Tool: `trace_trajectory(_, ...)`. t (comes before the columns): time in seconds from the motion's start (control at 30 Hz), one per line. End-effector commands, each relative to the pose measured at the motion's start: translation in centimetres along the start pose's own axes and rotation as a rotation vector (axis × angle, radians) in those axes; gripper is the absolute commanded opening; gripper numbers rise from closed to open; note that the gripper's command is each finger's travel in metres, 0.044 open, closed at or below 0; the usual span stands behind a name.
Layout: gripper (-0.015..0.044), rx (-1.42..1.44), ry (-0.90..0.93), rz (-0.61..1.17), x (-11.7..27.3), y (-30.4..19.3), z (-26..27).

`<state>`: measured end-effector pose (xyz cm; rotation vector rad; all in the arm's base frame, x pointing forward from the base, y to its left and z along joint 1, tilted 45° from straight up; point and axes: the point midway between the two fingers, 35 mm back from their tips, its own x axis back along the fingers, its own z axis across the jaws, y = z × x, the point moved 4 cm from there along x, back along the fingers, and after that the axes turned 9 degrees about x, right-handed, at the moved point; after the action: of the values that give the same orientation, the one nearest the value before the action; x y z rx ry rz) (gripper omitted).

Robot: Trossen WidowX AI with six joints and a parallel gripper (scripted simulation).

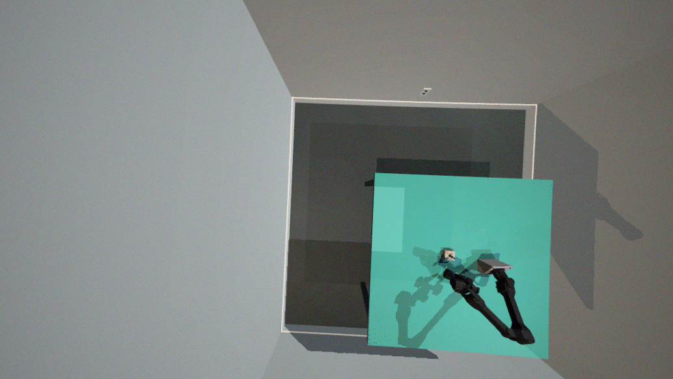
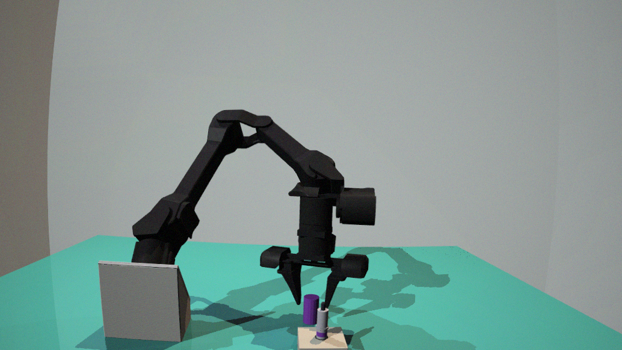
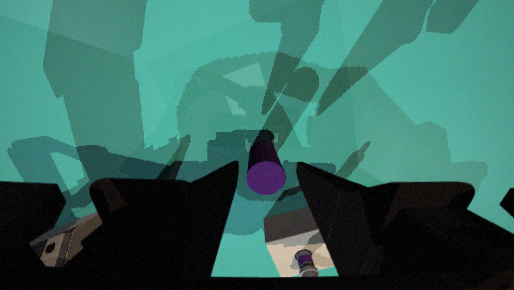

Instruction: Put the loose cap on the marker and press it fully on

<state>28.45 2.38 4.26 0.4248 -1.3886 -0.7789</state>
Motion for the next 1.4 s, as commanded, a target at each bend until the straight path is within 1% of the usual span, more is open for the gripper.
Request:
trace_trajectory(0.0, 0.0243, -0.008, 0.006, -0.005, -0.9, 0.0, 0.2)
trace_trajectory(0.27, 0.0243, -0.008, 0.006, -0.006, -1.9, 0.0, 0.3)
trace_trajectory(0.4, 0.0138, -0.008, 0.006, -0.006, -1.9, 0.0, 0.3)
trace_trajectory(0.7, 0.0078, -0.008, 0.006, -0.006, -1.9, 0.0, 0.2)
trace_trajectory(0.8, 0.0000, -0.008, 0.006, -0.006, -1.5, 0.0, 0.2)
trace_trajectory(1.37, 0.0000, -0.008, 0.005, -0.003, 3.2, -0.1, 0.1)
